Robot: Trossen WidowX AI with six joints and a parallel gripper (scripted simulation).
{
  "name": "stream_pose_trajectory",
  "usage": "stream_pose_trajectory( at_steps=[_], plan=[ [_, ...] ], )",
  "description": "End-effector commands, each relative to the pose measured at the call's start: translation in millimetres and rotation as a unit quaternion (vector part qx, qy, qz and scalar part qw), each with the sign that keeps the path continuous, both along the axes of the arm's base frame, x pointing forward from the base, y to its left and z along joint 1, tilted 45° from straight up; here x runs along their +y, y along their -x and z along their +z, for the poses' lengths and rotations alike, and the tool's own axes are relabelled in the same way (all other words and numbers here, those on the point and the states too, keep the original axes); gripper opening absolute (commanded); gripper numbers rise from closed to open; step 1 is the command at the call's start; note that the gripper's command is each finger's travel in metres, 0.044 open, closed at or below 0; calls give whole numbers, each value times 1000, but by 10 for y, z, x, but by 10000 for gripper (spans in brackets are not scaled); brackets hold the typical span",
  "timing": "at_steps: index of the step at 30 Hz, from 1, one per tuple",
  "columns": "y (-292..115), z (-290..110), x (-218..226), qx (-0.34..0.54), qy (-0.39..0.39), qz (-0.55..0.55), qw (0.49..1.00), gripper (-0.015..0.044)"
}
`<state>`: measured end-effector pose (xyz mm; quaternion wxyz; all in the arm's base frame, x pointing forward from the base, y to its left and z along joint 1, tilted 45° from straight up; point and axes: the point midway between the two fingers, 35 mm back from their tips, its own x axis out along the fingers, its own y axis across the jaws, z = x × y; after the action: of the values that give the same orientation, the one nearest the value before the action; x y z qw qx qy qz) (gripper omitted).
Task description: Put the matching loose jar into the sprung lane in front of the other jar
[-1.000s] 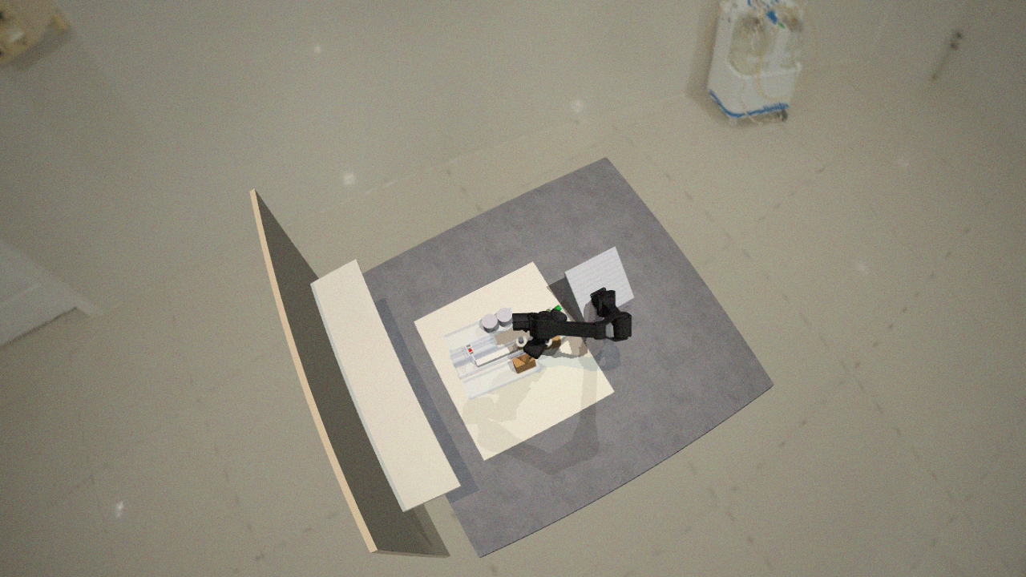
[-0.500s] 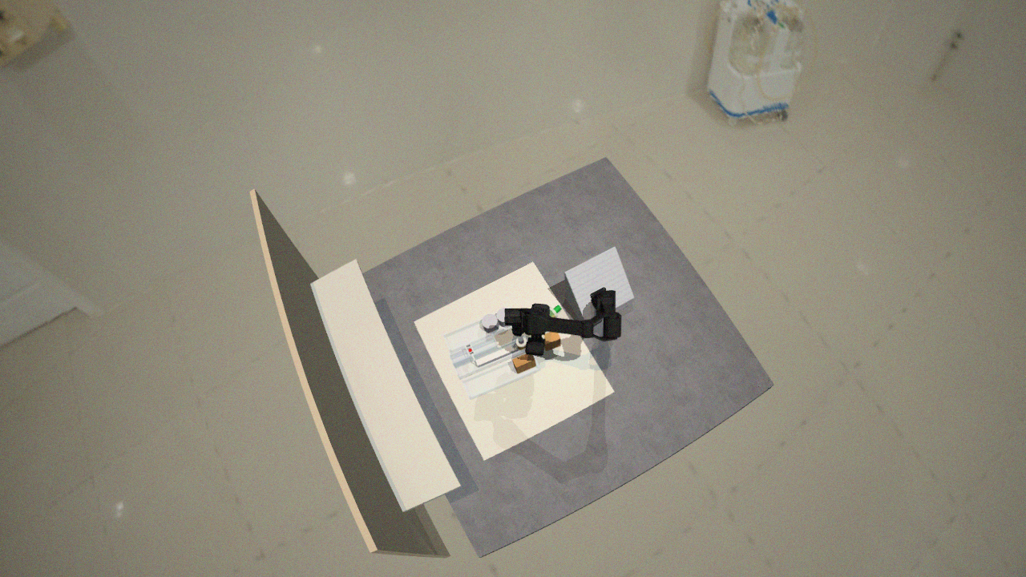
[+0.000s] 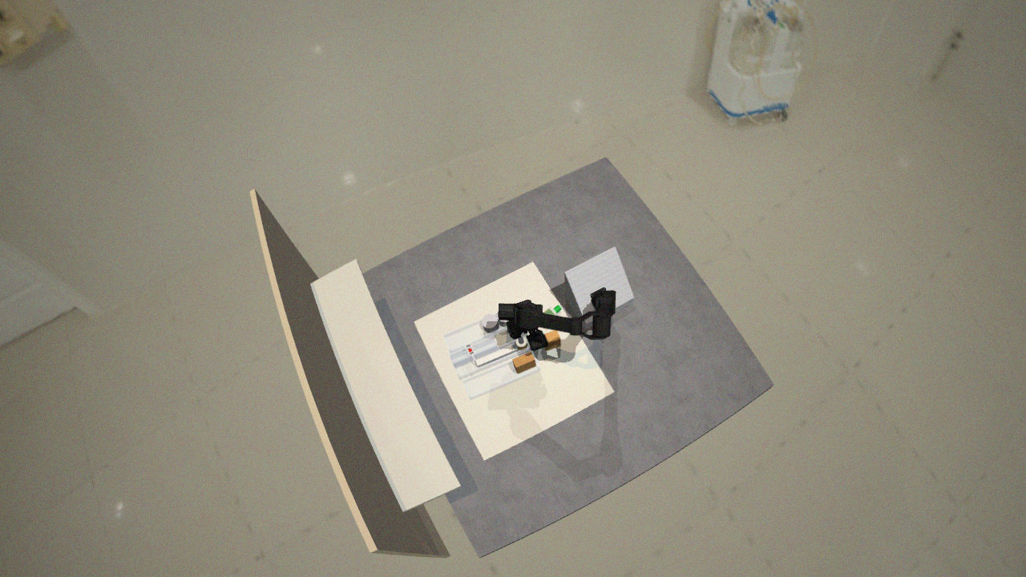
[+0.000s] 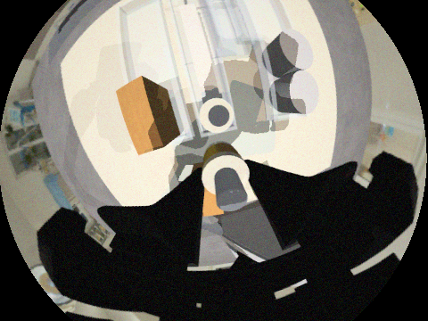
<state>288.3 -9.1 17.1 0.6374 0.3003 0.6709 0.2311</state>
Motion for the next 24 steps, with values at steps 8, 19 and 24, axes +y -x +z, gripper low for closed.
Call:
stream_pose_trajectory(
  at_steps=[8, 19, 24],
  plan=[
    [-12, -138, 42, -23, 1, 24, 999, 0],
    [-23, -237, 142, -23, 1, 24, 999, 0],
    [-43, -238, 142, -23, 1, 24, 999, 0]
  ],
)
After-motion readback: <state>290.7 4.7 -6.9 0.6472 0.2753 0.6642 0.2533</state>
